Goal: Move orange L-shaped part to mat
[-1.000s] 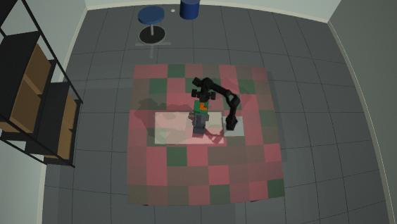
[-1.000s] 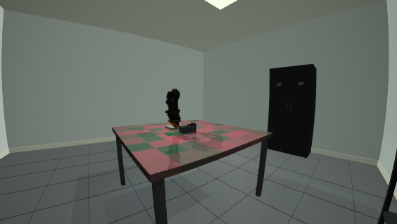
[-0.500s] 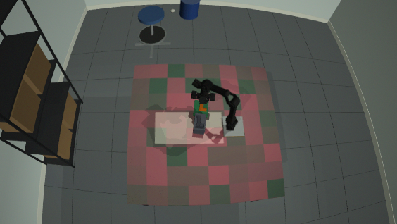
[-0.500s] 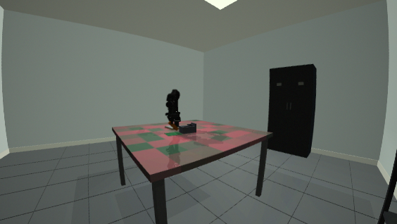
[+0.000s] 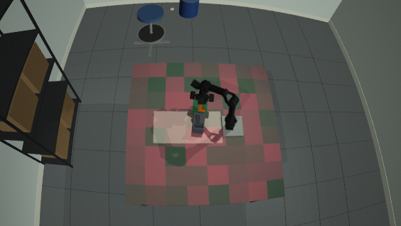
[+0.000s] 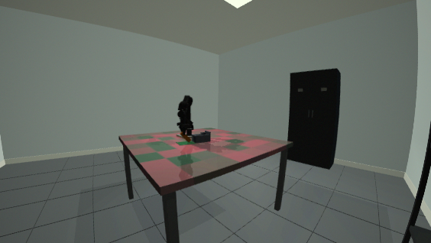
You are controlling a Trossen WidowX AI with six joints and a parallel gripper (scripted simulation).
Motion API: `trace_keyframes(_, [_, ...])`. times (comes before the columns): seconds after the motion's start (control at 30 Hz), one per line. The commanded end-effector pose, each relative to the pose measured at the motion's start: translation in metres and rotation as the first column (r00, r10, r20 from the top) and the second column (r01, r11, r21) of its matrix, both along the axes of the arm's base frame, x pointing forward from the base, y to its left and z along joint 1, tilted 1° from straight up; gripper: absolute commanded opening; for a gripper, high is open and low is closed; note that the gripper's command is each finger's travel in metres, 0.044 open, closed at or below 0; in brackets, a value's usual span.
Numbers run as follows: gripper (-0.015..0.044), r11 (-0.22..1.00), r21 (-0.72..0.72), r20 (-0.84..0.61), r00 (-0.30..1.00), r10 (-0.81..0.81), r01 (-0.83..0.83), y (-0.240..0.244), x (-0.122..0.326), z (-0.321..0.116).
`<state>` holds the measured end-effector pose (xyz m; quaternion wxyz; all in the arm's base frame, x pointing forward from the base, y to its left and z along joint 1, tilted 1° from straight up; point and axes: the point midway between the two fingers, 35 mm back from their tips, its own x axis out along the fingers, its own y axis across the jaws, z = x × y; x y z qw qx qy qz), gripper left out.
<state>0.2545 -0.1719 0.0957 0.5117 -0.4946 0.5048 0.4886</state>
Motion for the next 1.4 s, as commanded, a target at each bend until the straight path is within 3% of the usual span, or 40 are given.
trace_keyframes(0.0, [0.0,1.0,-0.001,-0.002,1.0,0.003,-0.003,0.0,0.0,-0.004])
trace_keyframes(0.3, [0.0,1.0,0.001,-0.002,1.0,0.0,0.0,0.0,-0.001,-0.004])
trace_keyframes(0.63, [0.0262,1.0,0.001,-0.002,1.0,0.0,0.0,0.0,0.0,-0.001])
trace_keyframes(0.8, [0.0394,1.0,0.0,-0.002,1.0,0.001,-0.001,-0.002,0.002,0.033])
trace_keyframes(0.97, [0.04,1.0,-0.001,-0.002,1.0,0.003,-0.003,0.0,-0.001,0.083])
trace_keyframes(1.37, [0.04,1.0,-0.007,0.011,1.0,-0.001,0.001,-0.001,0.001,0.082])
